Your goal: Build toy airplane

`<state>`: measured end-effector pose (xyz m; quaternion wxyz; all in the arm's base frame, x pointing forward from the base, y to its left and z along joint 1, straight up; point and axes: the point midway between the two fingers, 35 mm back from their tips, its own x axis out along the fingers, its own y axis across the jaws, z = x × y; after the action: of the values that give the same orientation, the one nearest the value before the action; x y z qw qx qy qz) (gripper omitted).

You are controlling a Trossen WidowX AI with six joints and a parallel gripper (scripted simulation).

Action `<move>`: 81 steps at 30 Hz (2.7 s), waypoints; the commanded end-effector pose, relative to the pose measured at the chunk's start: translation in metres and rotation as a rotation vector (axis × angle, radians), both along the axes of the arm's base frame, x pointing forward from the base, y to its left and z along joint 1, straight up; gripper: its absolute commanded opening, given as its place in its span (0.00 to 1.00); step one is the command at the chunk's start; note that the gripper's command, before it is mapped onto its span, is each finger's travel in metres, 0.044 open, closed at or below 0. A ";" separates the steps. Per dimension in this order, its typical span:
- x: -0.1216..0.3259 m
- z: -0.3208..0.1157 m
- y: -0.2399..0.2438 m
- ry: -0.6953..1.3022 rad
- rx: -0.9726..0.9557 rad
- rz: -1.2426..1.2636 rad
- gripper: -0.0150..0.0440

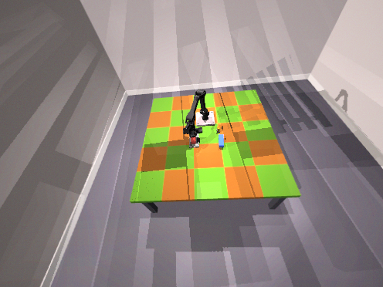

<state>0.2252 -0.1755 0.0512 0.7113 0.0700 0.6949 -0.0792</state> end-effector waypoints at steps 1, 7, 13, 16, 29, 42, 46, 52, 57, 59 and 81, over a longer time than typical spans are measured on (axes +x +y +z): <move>0.000 0.000 0.000 0.000 0.000 0.000 0.52; 0.000 0.000 0.000 0.000 0.000 0.000 0.28; 0.000 0.000 0.000 0.000 0.000 0.000 0.55; 0.000 0.000 0.000 0.000 0.000 0.000 0.68; 0.000 0.000 0.000 0.000 0.000 0.000 1.00; 0.002 0.107 -0.001 0.000 -0.005 0.006 1.00; 0.002 0.107 -0.001 0.000 -0.004 -0.010 1.00; 0.011 0.107 0.005 -0.002 -0.003 -0.064 1.00; 0.061 0.103 0.055 -0.007 0.003 -0.064 1.00; 0.079 0.101 0.081 -0.008 0.005 -0.064 1.00; 0.128 0.054 0.246 -0.012 0.021 -0.064 1.00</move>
<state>0.3568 0.0699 0.1238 0.7189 0.1000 0.6819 -0.0905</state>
